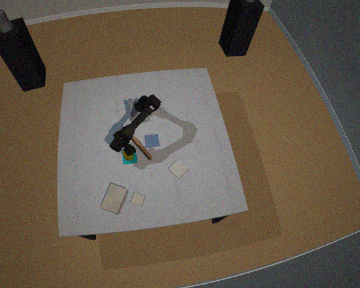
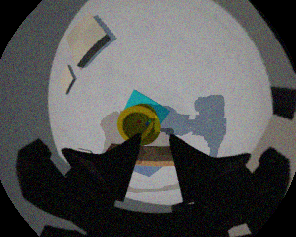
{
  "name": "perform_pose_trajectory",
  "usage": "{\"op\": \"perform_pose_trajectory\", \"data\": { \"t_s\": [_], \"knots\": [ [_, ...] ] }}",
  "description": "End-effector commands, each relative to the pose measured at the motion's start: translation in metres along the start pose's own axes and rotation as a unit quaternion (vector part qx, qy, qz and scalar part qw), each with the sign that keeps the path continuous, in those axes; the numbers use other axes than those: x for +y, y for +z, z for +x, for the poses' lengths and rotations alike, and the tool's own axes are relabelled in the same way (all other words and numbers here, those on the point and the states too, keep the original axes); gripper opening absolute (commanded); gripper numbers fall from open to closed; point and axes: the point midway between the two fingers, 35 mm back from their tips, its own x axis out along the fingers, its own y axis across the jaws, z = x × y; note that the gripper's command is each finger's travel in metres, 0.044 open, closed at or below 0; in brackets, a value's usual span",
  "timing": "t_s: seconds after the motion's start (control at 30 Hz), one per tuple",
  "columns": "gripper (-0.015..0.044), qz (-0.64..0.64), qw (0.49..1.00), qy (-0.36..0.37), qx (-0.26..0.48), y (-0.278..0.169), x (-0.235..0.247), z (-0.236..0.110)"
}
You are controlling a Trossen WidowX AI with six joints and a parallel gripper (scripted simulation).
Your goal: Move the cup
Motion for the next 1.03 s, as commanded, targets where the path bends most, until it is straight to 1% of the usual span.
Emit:
{"op": "perform_pose_trajectory", "data": {
  "t_s": [0.0,0.23,0.73,1.0],
  "knots": [
    [0.0252,0.0,1.0,-0.001,0.001,0.0,0.0,0.001],
    [0.0435,0.0,1.0,-0.001,0.0,0.0,0.0,-0.003],
    [0.044,-0.002,1.0,-0.003,-0.002,0.0,0.0,-0.061],
    [0.044,0.0,1.0,0.0,-0.002,0.0,0.0,-0.06]
  ]
}}
